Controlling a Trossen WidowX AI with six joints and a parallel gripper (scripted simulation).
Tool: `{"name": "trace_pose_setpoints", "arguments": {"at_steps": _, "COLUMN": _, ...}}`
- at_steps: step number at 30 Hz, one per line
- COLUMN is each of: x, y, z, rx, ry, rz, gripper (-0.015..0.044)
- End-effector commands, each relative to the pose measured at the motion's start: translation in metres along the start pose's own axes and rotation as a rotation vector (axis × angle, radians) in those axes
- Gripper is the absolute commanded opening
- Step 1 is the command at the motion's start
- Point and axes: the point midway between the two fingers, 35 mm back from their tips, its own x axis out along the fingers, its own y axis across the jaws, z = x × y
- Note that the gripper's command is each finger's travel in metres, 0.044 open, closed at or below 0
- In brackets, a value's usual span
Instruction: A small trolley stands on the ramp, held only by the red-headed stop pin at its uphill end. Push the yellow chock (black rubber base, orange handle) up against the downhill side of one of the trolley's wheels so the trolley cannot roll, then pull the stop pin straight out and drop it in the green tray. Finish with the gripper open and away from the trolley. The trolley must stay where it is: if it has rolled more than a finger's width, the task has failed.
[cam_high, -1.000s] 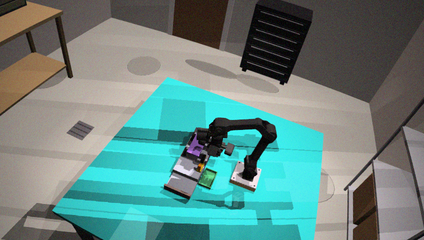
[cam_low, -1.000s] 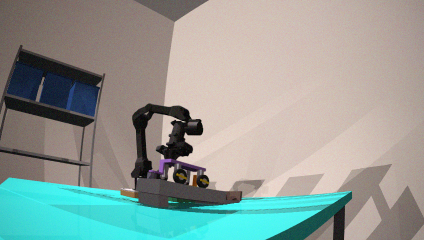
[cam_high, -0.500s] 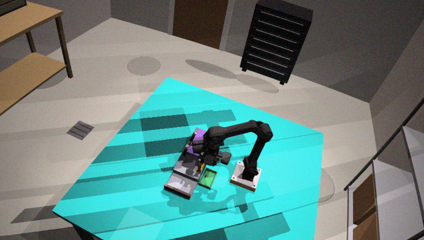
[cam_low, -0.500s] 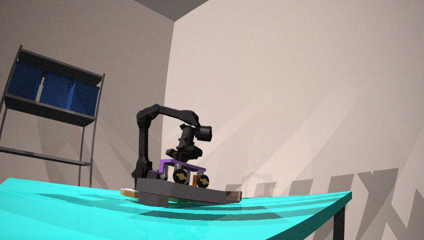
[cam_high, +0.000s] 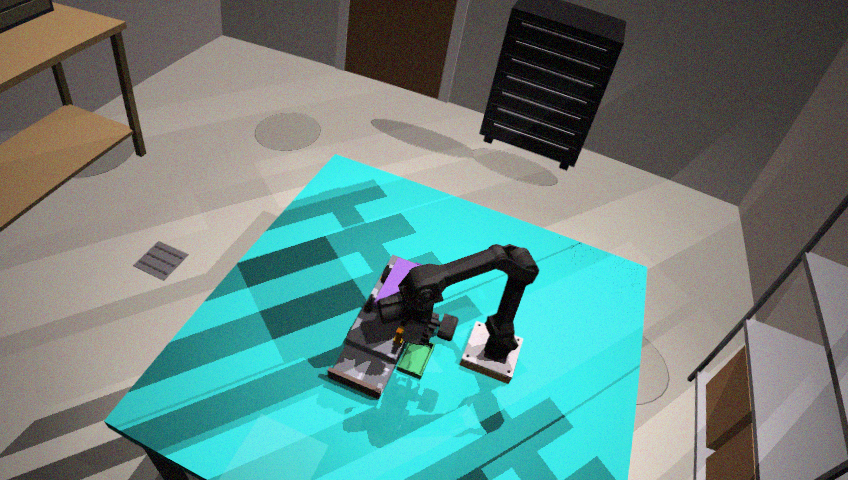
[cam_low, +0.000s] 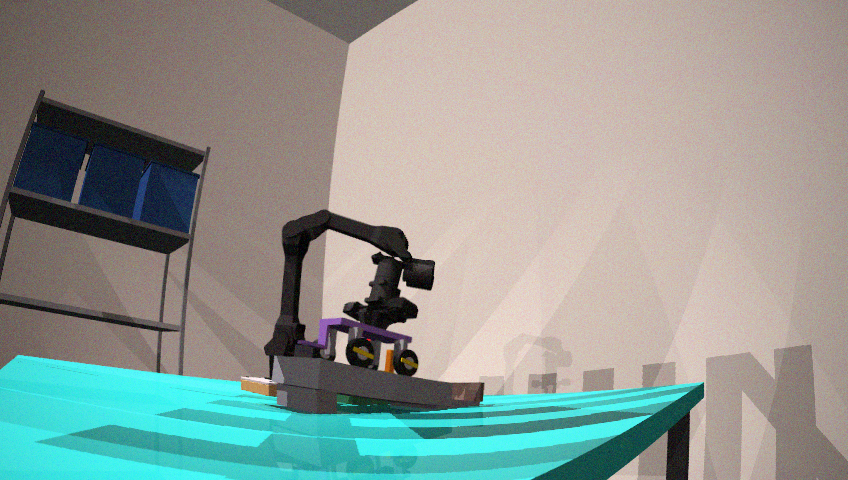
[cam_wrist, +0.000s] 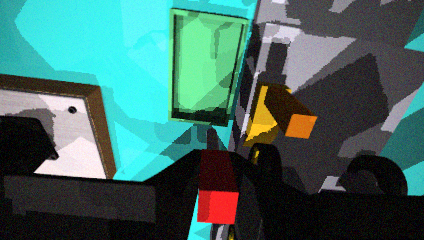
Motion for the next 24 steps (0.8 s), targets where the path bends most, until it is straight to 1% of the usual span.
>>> {"name": "trace_pose_setpoints", "arguments": {"at_steps": 1, "x": -0.0005, "y": 0.0001, "z": 0.0009, "rx": -0.089, "ry": -0.022, "rz": -0.007, "gripper": 0.0000}}
{"name": "trace_pose_setpoints", "arguments": {"at_steps": 24, "x": 0.0007, "y": 0.0008, "z": -0.0037, "rx": -0.785, "ry": -0.138, "rz": -0.078, "gripper": 0.0000}}
